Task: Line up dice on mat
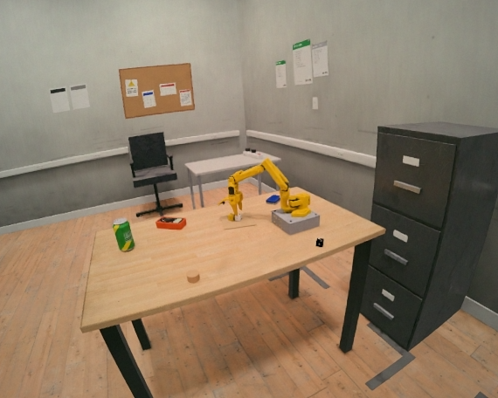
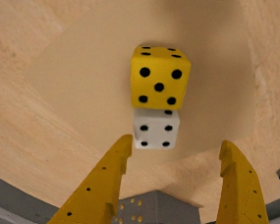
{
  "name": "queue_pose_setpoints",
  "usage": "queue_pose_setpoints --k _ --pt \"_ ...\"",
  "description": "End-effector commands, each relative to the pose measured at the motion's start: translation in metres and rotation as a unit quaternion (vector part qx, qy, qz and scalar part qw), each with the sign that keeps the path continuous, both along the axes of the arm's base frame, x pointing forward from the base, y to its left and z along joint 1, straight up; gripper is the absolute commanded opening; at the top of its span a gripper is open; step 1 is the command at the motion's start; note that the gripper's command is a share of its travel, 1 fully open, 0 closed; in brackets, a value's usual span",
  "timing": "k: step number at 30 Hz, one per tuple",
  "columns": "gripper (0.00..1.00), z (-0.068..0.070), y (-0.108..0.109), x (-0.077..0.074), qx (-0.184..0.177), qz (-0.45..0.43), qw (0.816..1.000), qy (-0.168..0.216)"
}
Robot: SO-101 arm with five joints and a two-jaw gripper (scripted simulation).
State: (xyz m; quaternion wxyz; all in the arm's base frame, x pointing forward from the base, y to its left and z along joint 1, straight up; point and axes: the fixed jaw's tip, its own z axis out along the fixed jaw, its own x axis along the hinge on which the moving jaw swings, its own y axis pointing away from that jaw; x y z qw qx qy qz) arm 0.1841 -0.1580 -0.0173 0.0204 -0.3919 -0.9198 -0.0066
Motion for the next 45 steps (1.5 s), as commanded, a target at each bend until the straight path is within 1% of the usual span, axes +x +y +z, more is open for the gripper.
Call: queue_pose_setpoints --k 1,6,10,33,36,38,40,42,45 --pt "0.33 0.018 -0.004 0.002 -0.007 0.001 1.0 -0.009" --pt "0.33 0.032 -0.003 0.001 -0.007 0.001 1.0 -0.009" --pt "0.33 0.037 -0.003 0.0 -0.007 0.001 1.0 -0.009" --pt "0.33 0.037 -0.003 0.0 -0.008 0.001 1.0 -0.009" --pt "0.33 0.039 -0.004 0.001 -0.011 0.001 1.0 -0.013" --pt "0.33 0.044 -0.005 0.002 -0.017 0.001 1.0 -0.02" --pt "0.33 0.051 -0.007 0.004 -0.028 0.001 0.999 -0.031" --pt "0.33 0.06 -0.009 0.007 -0.043 0.001 0.998 -0.048" --pt "0.32 0.079 -0.013 0.011 -0.071 0.001 0.994 -0.078"
